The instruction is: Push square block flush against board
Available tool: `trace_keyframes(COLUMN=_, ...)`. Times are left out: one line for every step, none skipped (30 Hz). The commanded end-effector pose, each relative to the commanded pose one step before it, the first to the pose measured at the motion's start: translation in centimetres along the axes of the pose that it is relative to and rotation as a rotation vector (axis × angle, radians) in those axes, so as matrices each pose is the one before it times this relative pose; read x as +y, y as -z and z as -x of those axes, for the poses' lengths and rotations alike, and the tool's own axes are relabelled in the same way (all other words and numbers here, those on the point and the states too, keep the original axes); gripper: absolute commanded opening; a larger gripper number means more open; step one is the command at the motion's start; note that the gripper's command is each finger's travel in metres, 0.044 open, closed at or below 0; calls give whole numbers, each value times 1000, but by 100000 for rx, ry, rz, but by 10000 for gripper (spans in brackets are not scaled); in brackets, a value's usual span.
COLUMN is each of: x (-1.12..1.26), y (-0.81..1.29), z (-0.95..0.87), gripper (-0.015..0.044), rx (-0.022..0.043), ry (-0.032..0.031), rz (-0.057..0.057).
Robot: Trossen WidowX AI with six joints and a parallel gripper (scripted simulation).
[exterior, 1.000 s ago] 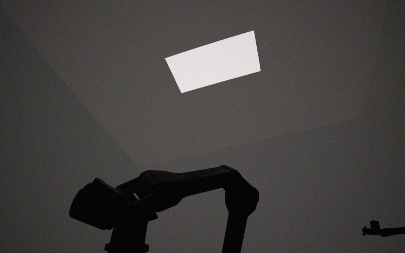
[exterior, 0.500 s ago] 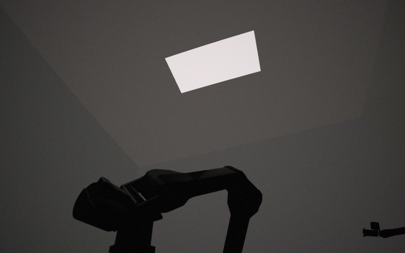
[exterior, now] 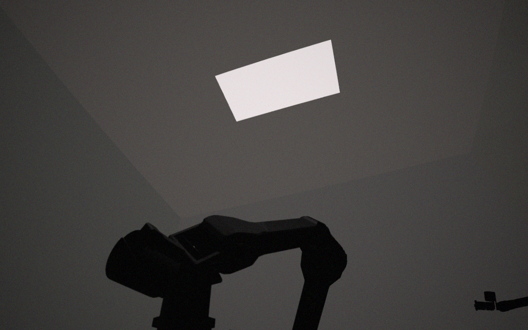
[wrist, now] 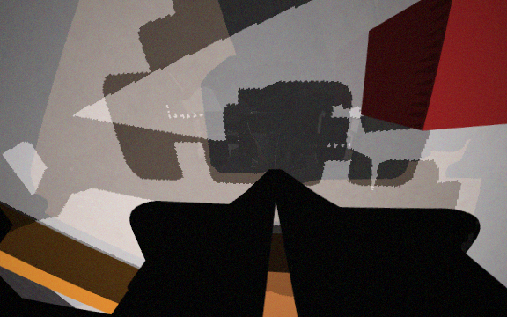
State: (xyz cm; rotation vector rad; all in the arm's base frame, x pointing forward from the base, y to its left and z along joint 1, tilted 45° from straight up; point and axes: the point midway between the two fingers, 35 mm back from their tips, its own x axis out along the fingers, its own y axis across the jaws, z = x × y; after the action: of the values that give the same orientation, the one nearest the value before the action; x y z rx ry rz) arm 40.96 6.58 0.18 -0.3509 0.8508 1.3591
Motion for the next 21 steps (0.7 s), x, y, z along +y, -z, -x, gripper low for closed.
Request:
trace_keyframes(x=-144, y=-611, z=375, gripper=0, rx=-746, ry=884, rz=226)
trace_keyframes(x=0, y=0, z=0, gripper=0, rx=0, ry=0, rz=0)
trace_keyframes(x=118, y=432, z=-25, gripper=0, rx=701, ry=-751, rz=-25)
trace_keyframes(x=-50, y=16, z=966, gripper=0, rx=-38, ry=165, rz=-4)
trace_keyframes(x=-22, y=29, z=1621, gripper=0, rx=-104, ry=252, rz=-6)
trace_keyframes(x=53, y=29, z=1630, gripper=0, rx=-156, ry=224, rz=-4)
trace_keyframes(x=68, y=16, z=981, gripper=0, rx=-119, ry=123, rz=-1)
trace_keyframes(x=29, y=5, z=327, gripper=0, rx=-44, ry=39, rz=0)
trace_keyframes(x=0, y=0, z=0, gripper=0, rx=0, ry=0, rz=0)
trace_keyframes(x=0, y=0, z=0, gripper=0, rx=0, ry=0, rz=0)
trace_keyframes(x=0, y=0, z=0, gripper=0, rx=0, ry=0, rz=0)
trace_keyframes(x=0, y=0, z=0, gripper=0, rx=0, ry=0, rz=0)
trace_keyframes(x=-227, y=408, z=-28, gripper=0, rx=-819, ry=781, rz=-2237)
trace_keyframes(x=-122, y=108, z=12, gripper=0, rx=31, ry=9, rz=-1704)
trace_keyframes(x=-205, y=178, z=20, gripper=0, rx=51, ry=15, rz=-2840)
trace_keyframes(x=-252, y=212, z=23, gripper=0, rx=60, ry=19, rz=-3445)
trace_keyframes(x=-257, y=206, z=22, gripper=0, rx=58, ry=20, rz=-3445)
trace_keyframes(x=-262, y=200, z=21, gripper=0, rx=56, ry=20, rz=-3445)
trace_keyframes(x=-267, y=195, z=20, gripper=0, rx=54, ry=20, rz=-3444)
trace_keyframes(x=-271, y=189, z=19, gripper=0, rx=52, ry=20, rz=-3444)
trace_keyframes(x=-276, y=183, z=18, gripper=0, rx=51, ry=20, rz=-3444)
